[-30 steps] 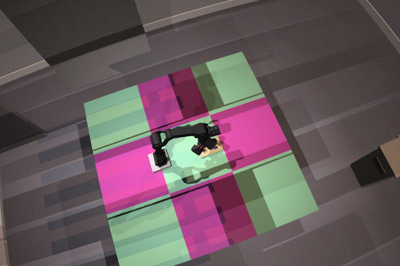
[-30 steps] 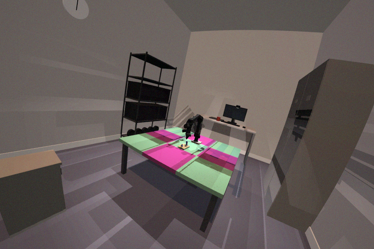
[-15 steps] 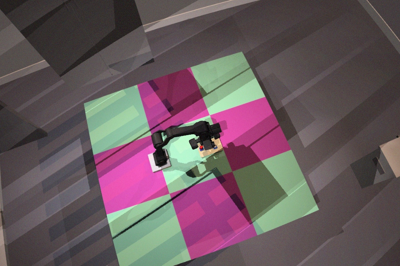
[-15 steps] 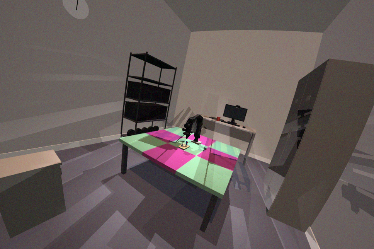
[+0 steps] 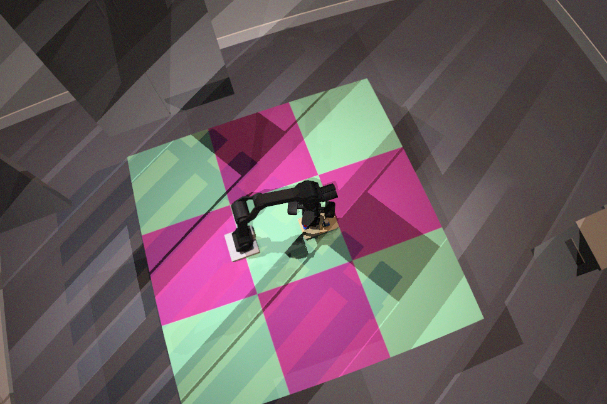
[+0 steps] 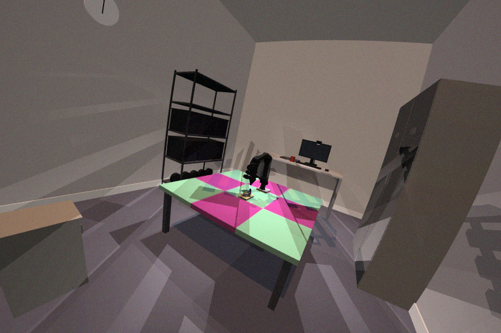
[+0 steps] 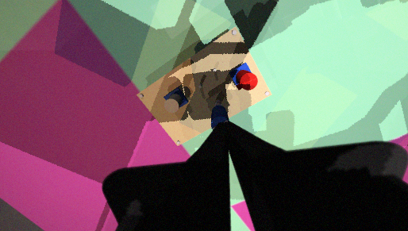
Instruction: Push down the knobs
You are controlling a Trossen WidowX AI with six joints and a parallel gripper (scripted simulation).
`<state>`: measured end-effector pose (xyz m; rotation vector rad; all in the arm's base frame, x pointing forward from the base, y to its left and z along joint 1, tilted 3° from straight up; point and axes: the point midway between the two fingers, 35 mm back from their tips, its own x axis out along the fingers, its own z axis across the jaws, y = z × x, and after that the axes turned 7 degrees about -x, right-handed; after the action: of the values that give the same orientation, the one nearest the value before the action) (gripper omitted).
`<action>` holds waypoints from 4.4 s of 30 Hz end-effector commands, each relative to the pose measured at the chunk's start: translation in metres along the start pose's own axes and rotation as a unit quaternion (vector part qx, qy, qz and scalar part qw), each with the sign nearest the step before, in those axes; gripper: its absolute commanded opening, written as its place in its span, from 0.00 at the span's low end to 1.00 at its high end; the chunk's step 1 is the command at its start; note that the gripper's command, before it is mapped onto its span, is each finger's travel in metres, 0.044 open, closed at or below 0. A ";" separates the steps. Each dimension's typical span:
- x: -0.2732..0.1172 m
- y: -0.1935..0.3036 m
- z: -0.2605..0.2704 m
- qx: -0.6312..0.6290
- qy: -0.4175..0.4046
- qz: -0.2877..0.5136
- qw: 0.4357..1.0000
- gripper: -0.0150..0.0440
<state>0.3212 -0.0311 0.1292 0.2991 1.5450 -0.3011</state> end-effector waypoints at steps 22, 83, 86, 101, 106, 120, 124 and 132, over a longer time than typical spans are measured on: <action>-0.013 0.013 0.006 0.398 0.014 -0.002 0.917 0.25; 0.029 0.014 0.005 0.398 0.014 -0.002 0.917 0.25; 0.030 0.014 0.005 0.398 0.014 -0.002 0.917 0.25; 0.034 0.014 0.005 0.398 0.014 -0.002 0.917 0.25; 0.035 0.014 0.005 0.398 0.014 -0.002 0.917 0.25; 0.032 0.014 0.005 0.398 0.014 -0.002 0.917 0.25; 0.032 0.014 0.005 0.398 0.014 -0.002 0.917 0.25; 0.040 0.014 0.005 0.398 0.014 -0.002 0.917 0.25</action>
<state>0.3313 -0.0209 0.0959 0.9348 1.3787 -0.9321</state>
